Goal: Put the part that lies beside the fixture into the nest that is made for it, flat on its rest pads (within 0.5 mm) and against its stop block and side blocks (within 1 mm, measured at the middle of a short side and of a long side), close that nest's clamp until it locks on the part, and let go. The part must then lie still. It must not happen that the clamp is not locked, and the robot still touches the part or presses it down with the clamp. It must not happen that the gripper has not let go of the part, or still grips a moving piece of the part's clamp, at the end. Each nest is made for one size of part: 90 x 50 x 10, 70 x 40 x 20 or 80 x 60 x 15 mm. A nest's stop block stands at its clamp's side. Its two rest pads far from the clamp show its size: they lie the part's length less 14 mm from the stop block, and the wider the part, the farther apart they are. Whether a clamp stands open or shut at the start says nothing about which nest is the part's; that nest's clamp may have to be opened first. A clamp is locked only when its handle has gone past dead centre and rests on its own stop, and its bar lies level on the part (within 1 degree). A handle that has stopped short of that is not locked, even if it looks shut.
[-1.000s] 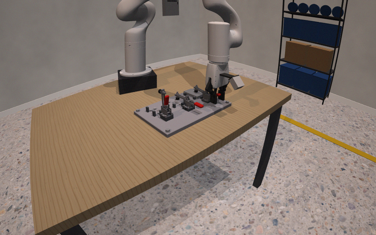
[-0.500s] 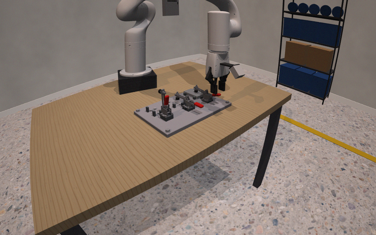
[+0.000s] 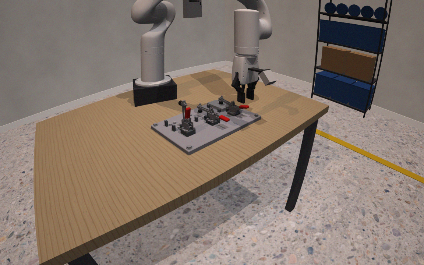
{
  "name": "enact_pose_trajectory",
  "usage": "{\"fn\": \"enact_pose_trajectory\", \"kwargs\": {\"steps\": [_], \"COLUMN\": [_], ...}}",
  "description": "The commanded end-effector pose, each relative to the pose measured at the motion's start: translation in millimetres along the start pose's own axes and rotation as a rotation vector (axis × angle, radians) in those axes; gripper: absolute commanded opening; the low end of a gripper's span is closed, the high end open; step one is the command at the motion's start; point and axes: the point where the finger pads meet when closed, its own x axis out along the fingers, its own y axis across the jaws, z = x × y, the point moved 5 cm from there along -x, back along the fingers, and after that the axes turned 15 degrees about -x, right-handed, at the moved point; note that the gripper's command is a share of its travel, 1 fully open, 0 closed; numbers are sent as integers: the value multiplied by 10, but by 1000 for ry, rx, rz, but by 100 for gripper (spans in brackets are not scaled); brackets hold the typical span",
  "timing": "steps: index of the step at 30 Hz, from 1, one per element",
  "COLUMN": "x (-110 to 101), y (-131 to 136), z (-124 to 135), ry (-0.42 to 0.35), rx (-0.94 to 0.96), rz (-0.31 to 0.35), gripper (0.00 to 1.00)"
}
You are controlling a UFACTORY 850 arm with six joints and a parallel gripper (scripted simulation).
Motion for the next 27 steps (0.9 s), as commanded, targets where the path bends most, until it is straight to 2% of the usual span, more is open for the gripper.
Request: {"fn": "enact_pose_trajectory", "kwargs": {"steps": [1,3,4,27], "x": [-8,-8,-8,-8], "y": [1,1,1,1], "z": [-9,-9,-9,-9], "ry": [2,2,2,2], "rx": [0,0,0,0], "rz": [0,0,0,0], "gripper": [47,47,0,0]}}
